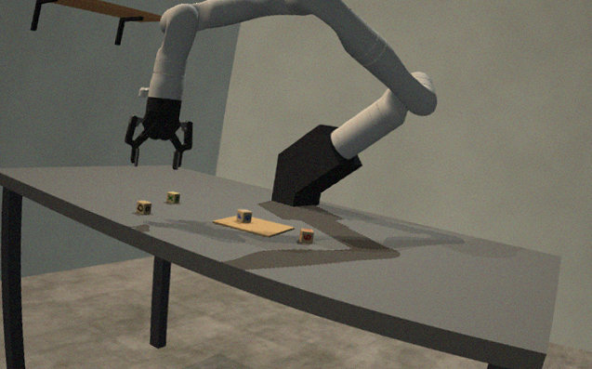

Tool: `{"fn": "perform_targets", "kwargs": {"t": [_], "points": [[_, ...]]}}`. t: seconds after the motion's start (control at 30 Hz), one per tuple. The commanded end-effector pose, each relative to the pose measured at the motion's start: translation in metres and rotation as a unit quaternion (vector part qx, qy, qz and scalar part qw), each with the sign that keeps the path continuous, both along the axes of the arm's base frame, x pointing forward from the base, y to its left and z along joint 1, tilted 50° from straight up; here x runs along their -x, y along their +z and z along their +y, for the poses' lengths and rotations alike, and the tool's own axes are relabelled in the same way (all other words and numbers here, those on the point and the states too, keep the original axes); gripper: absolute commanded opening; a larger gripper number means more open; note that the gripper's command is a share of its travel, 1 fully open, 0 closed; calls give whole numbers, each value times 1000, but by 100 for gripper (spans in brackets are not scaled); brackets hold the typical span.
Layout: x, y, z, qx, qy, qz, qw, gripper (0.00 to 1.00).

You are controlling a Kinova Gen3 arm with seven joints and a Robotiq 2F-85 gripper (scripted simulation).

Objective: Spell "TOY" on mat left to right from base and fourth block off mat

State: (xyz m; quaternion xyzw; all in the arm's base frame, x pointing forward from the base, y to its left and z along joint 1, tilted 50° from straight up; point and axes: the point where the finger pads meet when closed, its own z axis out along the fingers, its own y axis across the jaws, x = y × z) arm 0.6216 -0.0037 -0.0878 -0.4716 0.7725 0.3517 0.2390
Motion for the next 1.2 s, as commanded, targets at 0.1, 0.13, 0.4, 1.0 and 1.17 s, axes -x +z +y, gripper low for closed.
{"fn": "perform_targets", "kwargs": {"t": [0.1, 0.13, 0.4, 1.0, 1.17], "points": [[2, -1, -3, 1, -1, -1, 1000, 100], [2, -1, -3, 1, -1, -1, 1000, 100], [8, -6, -7, 2, -1, 0, 1000, 100], [21, -14, -14, 3, -2, 0, 1000, 100], [30, -19, -18, 3, -2, 0, 1000, 100]]}}
